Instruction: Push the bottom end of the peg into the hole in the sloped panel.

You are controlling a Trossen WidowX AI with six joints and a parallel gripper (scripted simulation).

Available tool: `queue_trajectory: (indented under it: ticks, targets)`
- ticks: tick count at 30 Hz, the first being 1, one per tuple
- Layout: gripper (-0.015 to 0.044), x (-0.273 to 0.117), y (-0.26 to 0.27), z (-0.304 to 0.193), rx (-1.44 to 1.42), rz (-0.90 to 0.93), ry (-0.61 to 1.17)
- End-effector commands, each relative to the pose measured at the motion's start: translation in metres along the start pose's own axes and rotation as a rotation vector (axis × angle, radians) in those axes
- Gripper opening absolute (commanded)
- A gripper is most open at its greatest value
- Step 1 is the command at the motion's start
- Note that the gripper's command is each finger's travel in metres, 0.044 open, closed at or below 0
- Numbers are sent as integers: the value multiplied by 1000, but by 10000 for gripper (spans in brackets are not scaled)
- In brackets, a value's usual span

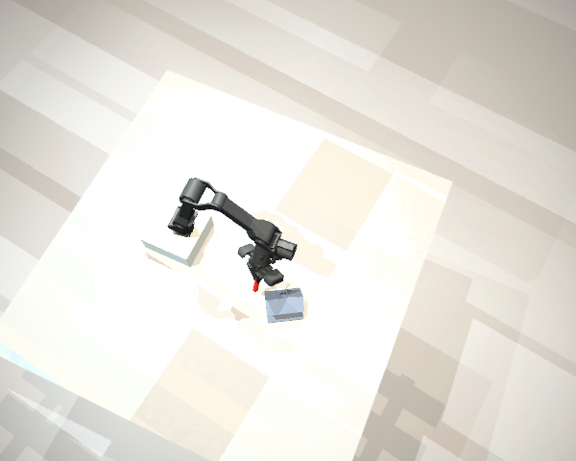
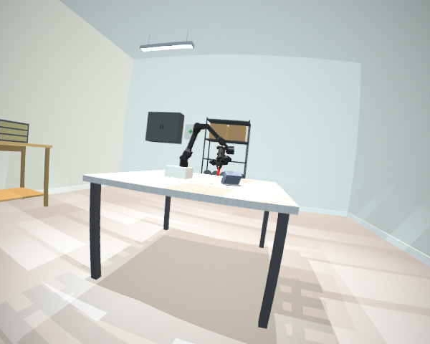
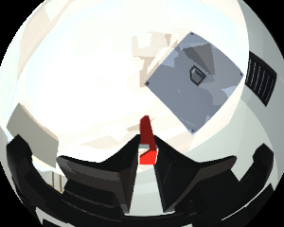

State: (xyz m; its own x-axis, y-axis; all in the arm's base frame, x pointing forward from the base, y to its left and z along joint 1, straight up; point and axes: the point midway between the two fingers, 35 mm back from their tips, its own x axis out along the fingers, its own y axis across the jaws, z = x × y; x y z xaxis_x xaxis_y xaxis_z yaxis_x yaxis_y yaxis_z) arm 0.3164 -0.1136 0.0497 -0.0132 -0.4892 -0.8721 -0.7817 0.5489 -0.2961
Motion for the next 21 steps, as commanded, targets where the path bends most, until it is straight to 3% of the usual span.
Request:
queue_trajectory:
  ticks: [1, 21]
  targets:
    - [0, 0, 0, 3, -39, -17, 16]
    - [0, -10, 1, 23, -245, -114, 81]
